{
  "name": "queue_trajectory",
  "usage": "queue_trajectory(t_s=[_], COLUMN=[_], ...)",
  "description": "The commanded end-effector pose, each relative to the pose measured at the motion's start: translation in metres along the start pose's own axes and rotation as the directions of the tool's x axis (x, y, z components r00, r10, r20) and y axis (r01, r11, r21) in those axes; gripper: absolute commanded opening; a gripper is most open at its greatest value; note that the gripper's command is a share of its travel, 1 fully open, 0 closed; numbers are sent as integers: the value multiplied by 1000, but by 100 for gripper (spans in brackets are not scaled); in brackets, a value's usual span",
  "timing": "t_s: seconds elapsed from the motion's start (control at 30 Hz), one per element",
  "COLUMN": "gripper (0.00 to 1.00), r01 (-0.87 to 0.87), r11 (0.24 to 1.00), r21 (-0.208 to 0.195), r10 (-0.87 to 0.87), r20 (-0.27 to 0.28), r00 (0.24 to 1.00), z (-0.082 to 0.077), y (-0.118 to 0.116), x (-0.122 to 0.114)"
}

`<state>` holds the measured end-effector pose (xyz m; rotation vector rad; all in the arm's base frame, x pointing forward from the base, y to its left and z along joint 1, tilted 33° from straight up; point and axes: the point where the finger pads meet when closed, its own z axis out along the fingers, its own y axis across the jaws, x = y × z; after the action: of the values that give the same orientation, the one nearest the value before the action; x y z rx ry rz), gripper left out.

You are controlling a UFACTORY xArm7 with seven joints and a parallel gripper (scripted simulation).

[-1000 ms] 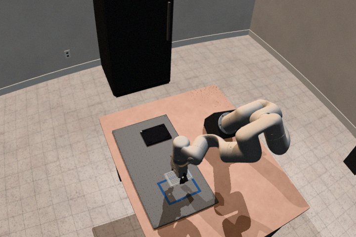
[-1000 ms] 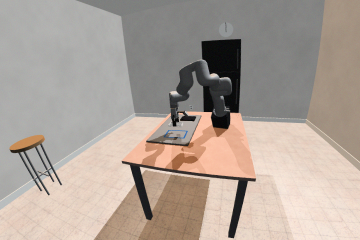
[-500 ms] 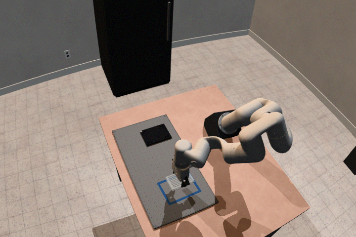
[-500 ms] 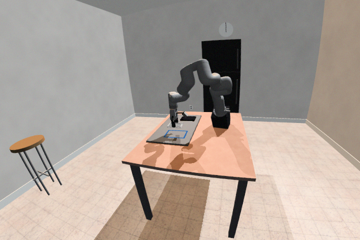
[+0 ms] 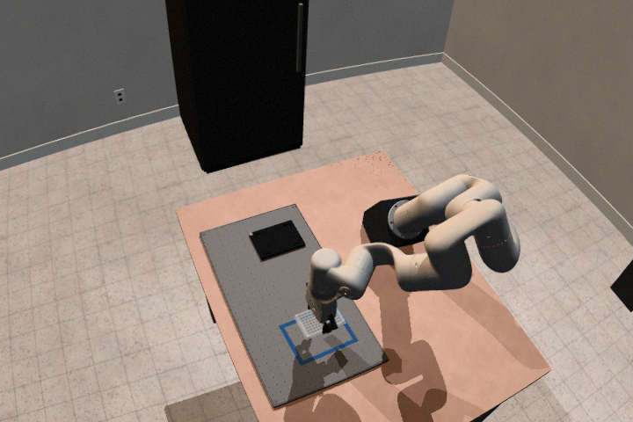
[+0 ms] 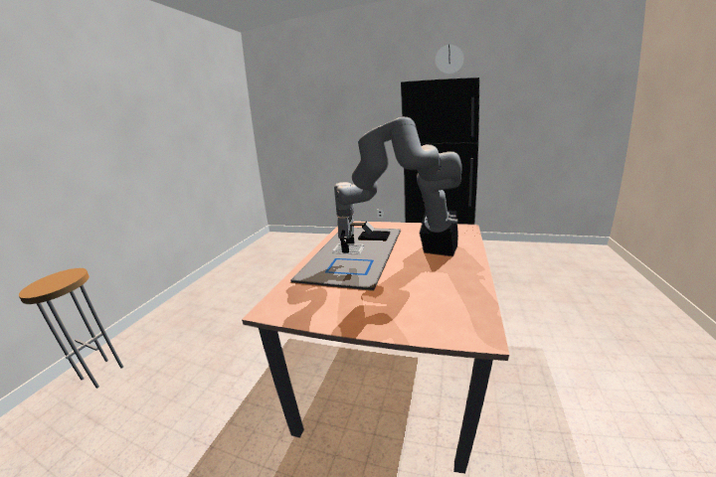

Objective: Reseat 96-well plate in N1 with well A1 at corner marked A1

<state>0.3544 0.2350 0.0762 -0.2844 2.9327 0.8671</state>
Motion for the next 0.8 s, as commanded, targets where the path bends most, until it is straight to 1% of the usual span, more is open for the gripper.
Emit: queue_trajectory(t_s=[0.0,0.5,0.77], gripper=[0,0,0], r01=[-1,-1,-1], r11=[1000,1000,1000], r21=[0,0,0], r10=[1,1,1], r20=[3,3,3], r00=[1000,1000,1000], z=[-1,1,14], y=[0,0,0], x=[-1,-1,-1])
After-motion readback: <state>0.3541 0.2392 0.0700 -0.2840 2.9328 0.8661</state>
